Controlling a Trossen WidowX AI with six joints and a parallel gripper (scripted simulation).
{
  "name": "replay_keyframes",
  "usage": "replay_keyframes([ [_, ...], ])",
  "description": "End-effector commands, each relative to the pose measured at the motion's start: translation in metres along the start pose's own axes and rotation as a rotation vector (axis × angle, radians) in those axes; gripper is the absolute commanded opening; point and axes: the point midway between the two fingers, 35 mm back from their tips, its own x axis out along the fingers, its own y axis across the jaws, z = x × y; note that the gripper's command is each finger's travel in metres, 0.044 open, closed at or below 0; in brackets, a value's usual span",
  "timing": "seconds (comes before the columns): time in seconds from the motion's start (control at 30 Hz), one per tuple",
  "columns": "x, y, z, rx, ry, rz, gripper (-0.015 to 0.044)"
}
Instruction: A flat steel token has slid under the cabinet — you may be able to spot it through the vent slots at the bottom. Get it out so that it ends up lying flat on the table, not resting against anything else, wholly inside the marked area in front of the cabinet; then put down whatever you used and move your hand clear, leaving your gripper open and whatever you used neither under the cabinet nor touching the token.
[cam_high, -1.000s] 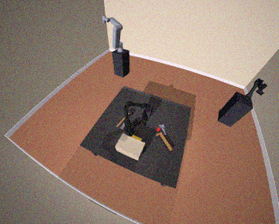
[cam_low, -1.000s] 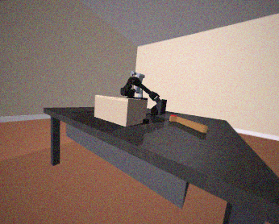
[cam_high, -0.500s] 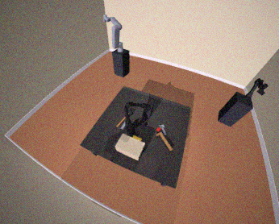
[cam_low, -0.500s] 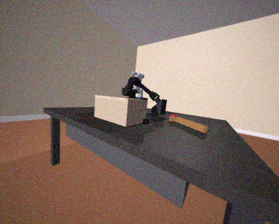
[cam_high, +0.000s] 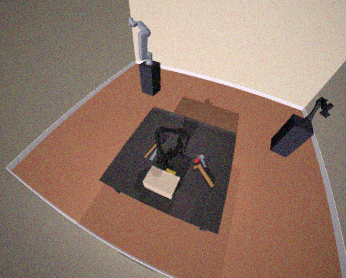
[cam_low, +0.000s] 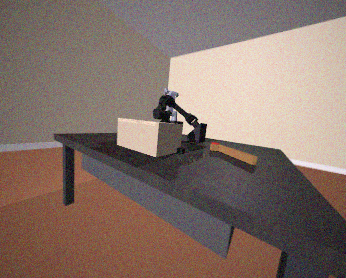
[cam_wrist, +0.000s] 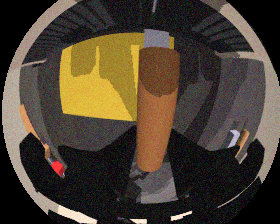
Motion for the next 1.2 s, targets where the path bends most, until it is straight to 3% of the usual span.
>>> replay_keyframes([
  [0.0,0.001,0.009,-0.001,-0.012,0.002,0.005,0.0],
  [1.17,0.001,0.026,-0.003,-0.012,0.002,0.006,0.0],
])
